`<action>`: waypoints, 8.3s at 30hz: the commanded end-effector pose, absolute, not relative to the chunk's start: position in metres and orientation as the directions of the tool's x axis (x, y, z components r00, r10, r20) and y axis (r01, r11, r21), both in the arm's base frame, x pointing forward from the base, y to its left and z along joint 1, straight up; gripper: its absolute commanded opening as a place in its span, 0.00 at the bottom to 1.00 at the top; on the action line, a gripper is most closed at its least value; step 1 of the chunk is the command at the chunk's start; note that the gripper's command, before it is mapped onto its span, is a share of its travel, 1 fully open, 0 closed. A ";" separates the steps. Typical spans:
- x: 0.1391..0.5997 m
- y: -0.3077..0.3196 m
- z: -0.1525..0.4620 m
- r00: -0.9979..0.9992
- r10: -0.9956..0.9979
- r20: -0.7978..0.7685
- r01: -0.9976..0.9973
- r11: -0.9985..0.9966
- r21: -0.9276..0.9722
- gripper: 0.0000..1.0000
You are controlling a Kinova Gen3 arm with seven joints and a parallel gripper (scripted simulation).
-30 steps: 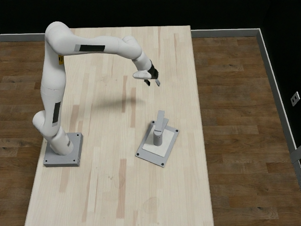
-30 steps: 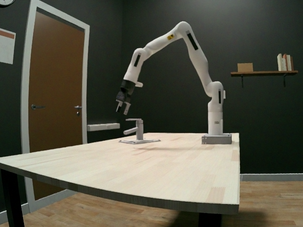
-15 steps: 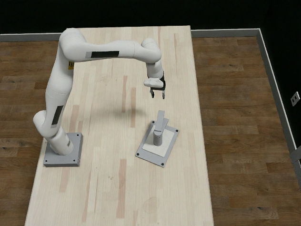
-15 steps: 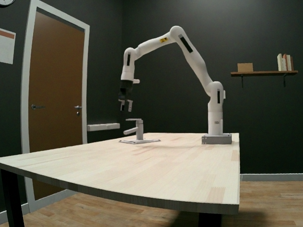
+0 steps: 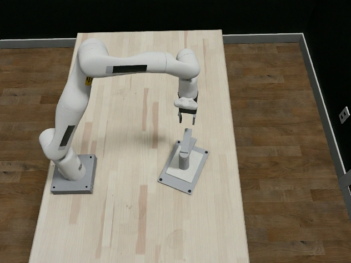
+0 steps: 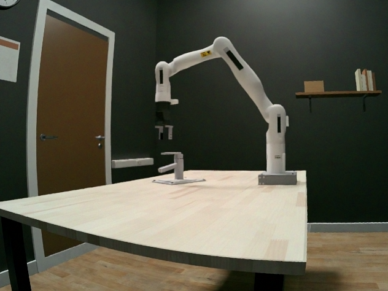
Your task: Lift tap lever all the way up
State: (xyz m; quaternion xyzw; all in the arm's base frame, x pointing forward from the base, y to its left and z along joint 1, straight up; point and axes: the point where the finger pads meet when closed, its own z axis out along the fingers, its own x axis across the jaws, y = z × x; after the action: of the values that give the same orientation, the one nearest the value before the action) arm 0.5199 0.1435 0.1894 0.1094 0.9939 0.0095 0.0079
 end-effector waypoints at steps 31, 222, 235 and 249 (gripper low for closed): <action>0.526 0.127 0.194 -0.977 0.215 -0.010 0.215 0.977 0.004 0.00; 0.524 0.128 0.138 -0.977 0.214 -0.013 0.214 0.977 0.006 1.00; 0.524 0.128 0.138 -0.977 0.214 -0.013 0.214 0.977 0.006 1.00; 0.524 0.129 0.138 -0.977 0.214 -0.014 0.214 0.977 0.007 1.00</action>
State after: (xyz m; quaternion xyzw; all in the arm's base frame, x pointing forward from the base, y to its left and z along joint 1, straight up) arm 0.5231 0.1259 0.1368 0.1131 0.9936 0.0004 0.0039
